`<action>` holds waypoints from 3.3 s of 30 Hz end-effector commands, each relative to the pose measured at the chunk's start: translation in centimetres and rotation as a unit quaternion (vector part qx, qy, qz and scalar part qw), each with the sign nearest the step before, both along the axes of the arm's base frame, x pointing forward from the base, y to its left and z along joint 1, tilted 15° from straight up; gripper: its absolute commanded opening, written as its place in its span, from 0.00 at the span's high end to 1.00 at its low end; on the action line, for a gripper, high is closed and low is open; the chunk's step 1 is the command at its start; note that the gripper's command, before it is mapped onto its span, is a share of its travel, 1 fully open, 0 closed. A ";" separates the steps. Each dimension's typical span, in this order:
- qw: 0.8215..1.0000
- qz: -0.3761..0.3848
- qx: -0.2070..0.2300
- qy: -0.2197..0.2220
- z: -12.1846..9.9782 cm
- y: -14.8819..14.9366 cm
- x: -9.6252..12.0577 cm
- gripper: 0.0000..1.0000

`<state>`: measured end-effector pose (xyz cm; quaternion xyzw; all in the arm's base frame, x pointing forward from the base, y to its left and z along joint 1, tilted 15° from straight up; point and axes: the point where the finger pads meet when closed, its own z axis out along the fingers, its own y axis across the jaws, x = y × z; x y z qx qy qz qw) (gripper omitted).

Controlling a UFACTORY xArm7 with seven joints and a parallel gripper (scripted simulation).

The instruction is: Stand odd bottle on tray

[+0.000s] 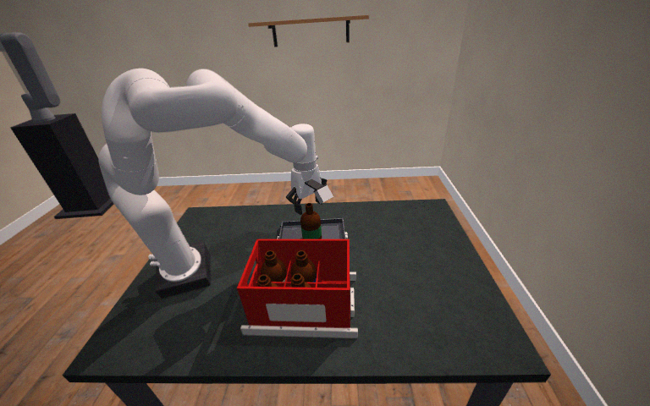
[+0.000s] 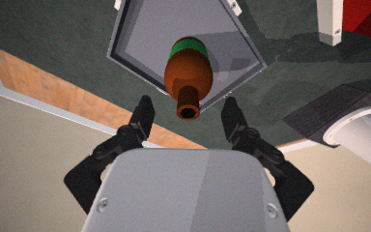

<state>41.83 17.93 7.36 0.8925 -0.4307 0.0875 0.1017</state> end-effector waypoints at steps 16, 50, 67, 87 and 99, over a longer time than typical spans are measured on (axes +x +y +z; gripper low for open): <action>1.000 0.001 0.001 -0.002 0.1 0.1 0.1 0.00; 1.000 0.001 0.001 -0.002 4.8 1.4 -0.2 0.00; 1.000 0.001 0.001 -0.002 7.8 2.2 -0.5 0.00; 1.000 0.001 0.001 -0.002 8.4 2.3 -0.5 1.00; 1.000 0.001 0.001 -0.002 8.4 2.3 -0.5 1.00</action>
